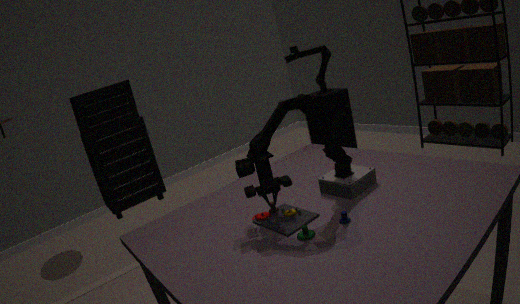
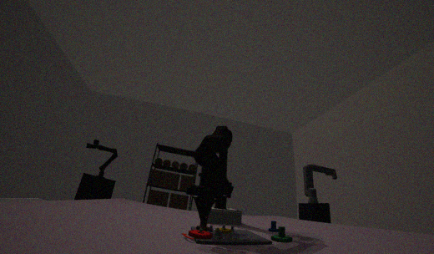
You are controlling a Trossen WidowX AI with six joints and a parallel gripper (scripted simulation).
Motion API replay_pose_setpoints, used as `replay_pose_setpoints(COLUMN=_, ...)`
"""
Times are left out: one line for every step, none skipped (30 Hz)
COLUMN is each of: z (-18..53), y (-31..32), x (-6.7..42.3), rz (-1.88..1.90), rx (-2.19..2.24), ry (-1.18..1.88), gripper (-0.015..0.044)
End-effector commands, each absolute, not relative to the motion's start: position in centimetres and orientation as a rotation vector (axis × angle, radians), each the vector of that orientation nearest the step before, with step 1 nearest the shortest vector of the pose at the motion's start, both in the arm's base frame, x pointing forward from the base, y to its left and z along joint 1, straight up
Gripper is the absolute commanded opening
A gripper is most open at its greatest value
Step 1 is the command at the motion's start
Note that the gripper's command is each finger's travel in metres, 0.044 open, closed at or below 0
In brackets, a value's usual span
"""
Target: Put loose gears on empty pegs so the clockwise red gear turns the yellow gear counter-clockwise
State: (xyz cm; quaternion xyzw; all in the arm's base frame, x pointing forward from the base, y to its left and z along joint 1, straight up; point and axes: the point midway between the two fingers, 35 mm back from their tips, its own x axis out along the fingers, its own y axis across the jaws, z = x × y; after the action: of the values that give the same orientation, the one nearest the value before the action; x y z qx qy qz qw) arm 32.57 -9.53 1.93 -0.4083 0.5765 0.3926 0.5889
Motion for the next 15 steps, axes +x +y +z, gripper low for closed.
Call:
replay_pose_setpoints(z=1.8, y=-9.53, x=32.58, rz=0.99, rx=-1.026, ry=1.304, gripper=0.0)
replay_pose_setpoints(z=1.79, y=-9.55, x=32.58, rz=1.009, rx=-1.045, ry=1.294, gripper=0.0)
replay_pose_setpoints(z=1.77, y=-9.57, x=32.59, rz=1.029, rx=-1.066, ry=1.283, gripper=0.0)
replay_pose_setpoints(z=1.74, y=-9.59, x=32.61, rz=1.045, rx=-1.082, ry=1.275, gripper=0.0)
replay_pose_setpoints(z=1.71, y=-9.6, x=32.64, rz=1.052, rx=-1.09, ry=1.271, gripper=0.0)
replay_pose_setpoints(z=1.69, y=-9.6, x=32.65, rz=1.051, rx=-1.088, ry=1.272, gripper=0.0)
replay_pose_setpoints(z=1.68, y=-9.59, x=32.66, rz=1.047, rx=-1.085, ry=1.273, gripper=0.0)
replay_pose_setpoints(z=1.66, y=-9.58, x=32.67, rz=1.041, rx=-1.078, ry=1.277, gripper=0.0)
replay_pose_setpoints(z=1.64, y=-9.57, x=32.68, rz=1.033, rx=-1.071, ry=1.281, gripper=0.0)
replay_pose_setpoints(z=1.62, y=-9.56, x=32.69, rz=1.023, rx=-1.06, ry=1.286, gripper=0.0)
replay_pose_setpoints(z=1.6, y=-9.54, x=32.69, rz=1.01, rx=-1.047, ry=1.293, gripper=0.0)
replay_pose_setpoints(z=1.58, y=-9.53, x=32.69, rz=0.996, rx=-1.033, ry=1.3, gripper=0.0)
replay_pose_setpoints(z=1.56, y=-9.52, x=32.68, rz=0.981, rx=-1.017, ry=1.308, gripper=0.0)
replay_pose_setpoints(z=1.54, y=-9.5, x=32.68, rz=0.963, rx=-0.999, ry=1.317, gripper=0.0)
replay_pose_setpoints(z=1.52, y=-9.49, x=32.66, rz=0.943, rx=-0.977, ry=1.327, gripper=0.0)
